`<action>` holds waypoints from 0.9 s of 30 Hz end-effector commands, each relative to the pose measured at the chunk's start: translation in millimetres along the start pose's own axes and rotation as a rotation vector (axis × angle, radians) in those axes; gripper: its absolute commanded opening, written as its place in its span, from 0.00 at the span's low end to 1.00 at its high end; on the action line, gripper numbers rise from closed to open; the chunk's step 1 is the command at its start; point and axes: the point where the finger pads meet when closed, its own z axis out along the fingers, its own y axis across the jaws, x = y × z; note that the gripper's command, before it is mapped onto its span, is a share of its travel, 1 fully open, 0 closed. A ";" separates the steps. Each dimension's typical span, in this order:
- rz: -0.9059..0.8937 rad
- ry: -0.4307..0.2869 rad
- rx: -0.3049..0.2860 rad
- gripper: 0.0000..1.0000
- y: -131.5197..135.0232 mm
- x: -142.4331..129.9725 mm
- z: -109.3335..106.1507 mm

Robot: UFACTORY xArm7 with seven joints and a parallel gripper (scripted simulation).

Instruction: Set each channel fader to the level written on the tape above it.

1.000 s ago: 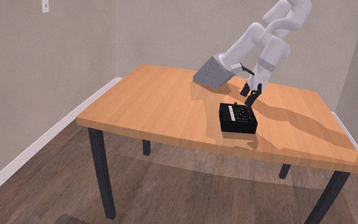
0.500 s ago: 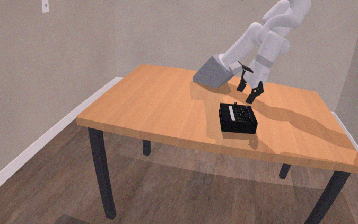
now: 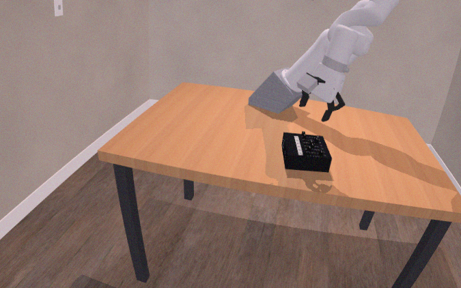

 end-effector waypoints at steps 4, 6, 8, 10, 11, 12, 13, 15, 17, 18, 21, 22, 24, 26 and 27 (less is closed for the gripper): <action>-0.355 -0.051 0.135 1.00 4.7 4.4 -17.0; -0.413 -0.055 0.155 1.00 5.0 4.7 -18.5; -0.474 -0.063 0.179 1.00 5.1 4.8 -19.1; -0.536 -0.073 0.208 1.00 5.1 4.8 -19.2; -0.567 -0.079 0.224 1.00 5.1 4.8 -19.2; -0.580 -0.082 0.231 1.00 5.1 4.8 -19.2; -0.580 -0.082 0.231 1.00 5.1 4.8 -19.2; -0.580 -0.082 0.231 1.00 5.1 4.8 -19.2; -0.580 -0.082 0.231 1.00 5.1 4.8 -19.2; -0.580 -0.082 0.231 1.00 5.1 4.8 -19.2; -0.580 -0.082 0.231 1.00 5.1 4.8 -19.2; -0.580 -0.082 0.231 1.00 5.1 4.8 -19.2; -0.576 -0.082 0.230 1.00 4.9 4.6 -19.1; -0.561 -0.083 0.226 1.00 4.1 4.0 -19.0; -0.548 -0.084 0.222 1.00 3.4 3.4 -18.9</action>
